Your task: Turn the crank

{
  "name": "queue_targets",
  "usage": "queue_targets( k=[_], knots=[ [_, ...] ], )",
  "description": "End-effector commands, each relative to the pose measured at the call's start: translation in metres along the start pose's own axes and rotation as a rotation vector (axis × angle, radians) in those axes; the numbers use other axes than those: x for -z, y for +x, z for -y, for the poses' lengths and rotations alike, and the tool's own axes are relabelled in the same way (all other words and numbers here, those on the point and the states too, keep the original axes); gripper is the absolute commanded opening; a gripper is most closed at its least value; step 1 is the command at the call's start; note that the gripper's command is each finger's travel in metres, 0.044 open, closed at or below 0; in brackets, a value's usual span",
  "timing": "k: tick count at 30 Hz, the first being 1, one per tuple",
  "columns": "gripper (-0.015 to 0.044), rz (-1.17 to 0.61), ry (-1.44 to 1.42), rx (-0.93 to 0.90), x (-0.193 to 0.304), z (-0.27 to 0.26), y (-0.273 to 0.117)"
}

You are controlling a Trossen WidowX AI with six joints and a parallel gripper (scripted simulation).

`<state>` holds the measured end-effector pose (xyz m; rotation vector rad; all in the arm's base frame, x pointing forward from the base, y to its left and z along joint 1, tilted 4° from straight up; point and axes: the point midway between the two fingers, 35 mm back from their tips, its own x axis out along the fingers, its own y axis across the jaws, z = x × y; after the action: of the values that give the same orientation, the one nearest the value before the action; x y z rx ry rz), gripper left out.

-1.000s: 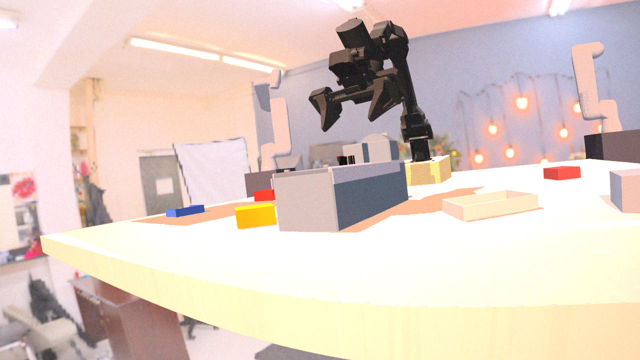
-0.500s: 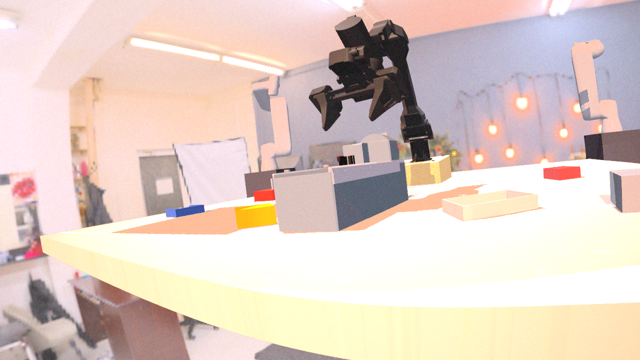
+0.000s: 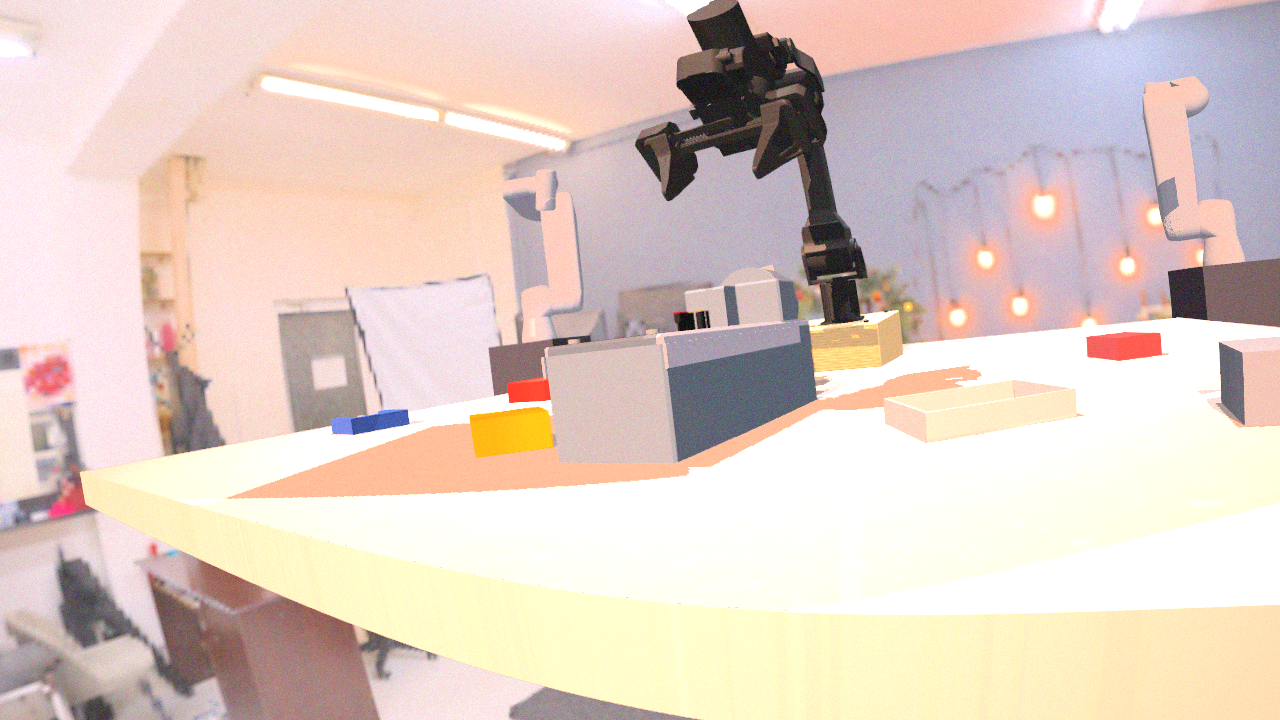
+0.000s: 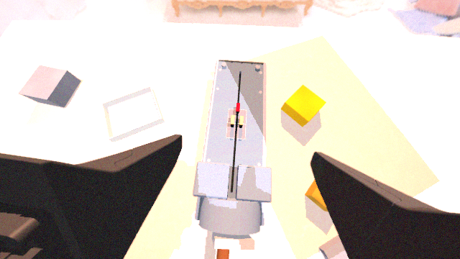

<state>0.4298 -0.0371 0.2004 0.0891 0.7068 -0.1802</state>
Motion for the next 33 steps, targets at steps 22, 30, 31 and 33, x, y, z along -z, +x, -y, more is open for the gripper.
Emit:
queue_targets(
  k=[22, 30, 31, 33],
  knots=[
    [0.0440, 0.014, -0.043, -0.013, 0.084, -0.007, -0.048],
    [0.0440, 0.014, -0.043, -0.012, 0.112, -0.007, -0.016],
    [0.0440, 0.014, -0.043, -0.012, 0.115, -0.007, -0.013],
    [0.0440, 0.014, -0.043, -0.012, 0.123, -0.006, -0.006]
  ],
)
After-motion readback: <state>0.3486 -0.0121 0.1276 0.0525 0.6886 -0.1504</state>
